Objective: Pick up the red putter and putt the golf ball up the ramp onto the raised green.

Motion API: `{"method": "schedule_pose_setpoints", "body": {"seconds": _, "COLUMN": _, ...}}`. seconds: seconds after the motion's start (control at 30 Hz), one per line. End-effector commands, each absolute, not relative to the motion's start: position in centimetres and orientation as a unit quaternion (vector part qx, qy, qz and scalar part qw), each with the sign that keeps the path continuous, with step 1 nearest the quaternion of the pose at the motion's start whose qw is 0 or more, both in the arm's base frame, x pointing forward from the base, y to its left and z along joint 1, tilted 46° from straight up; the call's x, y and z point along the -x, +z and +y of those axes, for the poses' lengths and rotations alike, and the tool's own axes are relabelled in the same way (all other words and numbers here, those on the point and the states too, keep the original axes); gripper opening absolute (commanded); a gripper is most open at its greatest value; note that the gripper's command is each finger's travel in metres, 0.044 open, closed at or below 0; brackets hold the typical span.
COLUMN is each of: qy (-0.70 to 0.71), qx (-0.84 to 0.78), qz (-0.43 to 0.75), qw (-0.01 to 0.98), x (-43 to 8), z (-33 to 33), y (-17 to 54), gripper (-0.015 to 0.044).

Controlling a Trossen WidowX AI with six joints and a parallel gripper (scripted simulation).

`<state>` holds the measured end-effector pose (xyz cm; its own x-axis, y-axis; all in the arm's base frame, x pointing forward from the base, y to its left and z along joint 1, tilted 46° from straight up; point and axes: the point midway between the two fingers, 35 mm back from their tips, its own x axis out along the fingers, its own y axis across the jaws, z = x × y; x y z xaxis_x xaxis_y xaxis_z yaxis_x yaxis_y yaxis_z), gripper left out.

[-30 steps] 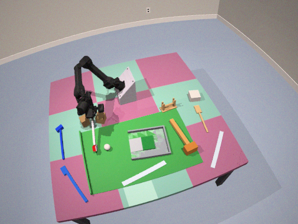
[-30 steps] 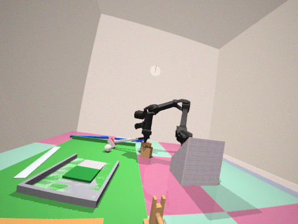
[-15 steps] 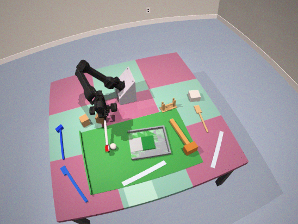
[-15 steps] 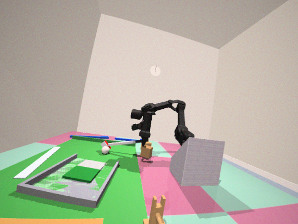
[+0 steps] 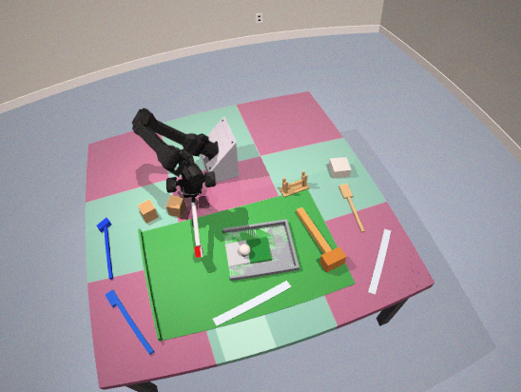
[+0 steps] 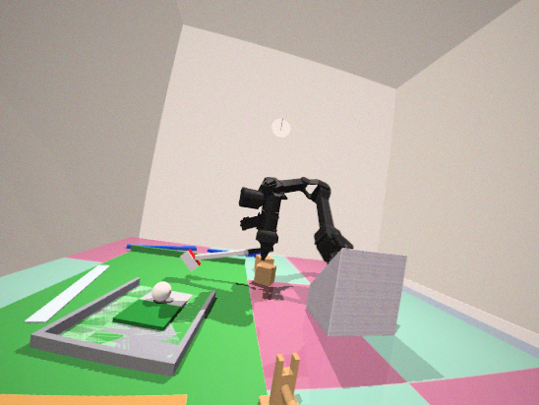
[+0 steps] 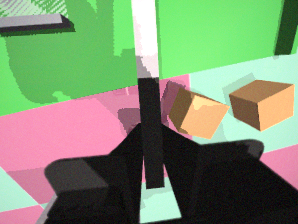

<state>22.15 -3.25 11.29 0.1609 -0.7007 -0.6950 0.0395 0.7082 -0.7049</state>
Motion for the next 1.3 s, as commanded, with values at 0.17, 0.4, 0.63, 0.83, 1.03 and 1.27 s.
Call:
{"method": "schedule_pose_setpoints", "body": {"seconds": 0.17, "qy": -0.261, "qx": 0.279, "qz": 0.592, "qw": 0.710, "x": -21.61, "z": -0.85, "y": 13.63, "gripper": 0.0000}}
{"method": "schedule_pose_setpoints", "body": {"seconds": 0.4, "qy": -0.260, "qx": 0.279, "qz": 0.590, "qw": 0.712, "x": -21.80, "z": -1.38, "y": 13.15, "gripper": 0.0000}}
{"method": "schedule_pose_setpoints", "body": {"seconds": 0.63, "qy": -0.260, "qx": 0.279, "qz": 0.590, "qw": 0.712, "x": -21.80, "z": -1.38, "y": 13.15, "gripper": 0.0000}}
{"method": "schedule_pose_setpoints", "body": {"seconds": 0.83, "qy": -0.260, "qx": 0.279, "qz": 0.590, "qw": 0.712, "x": -21.80, "z": -1.38, "y": 13.15, "gripper": 0.0000}}
{"method": "schedule_pose_setpoints", "body": {"seconds": 1.03, "qy": -0.260, "qx": 0.279, "qz": 0.590, "qw": 0.712, "x": -21.80, "z": -1.38, "y": 13.15, "gripper": 0.0000}}
{"method": "schedule_pose_setpoints", "body": {"seconds": 1.27, "qy": -0.260, "qx": 0.279, "qz": 0.590, "qw": 0.712, "x": -21.80, "z": -1.38, "y": 13.15, "gripper": 0.0000}}
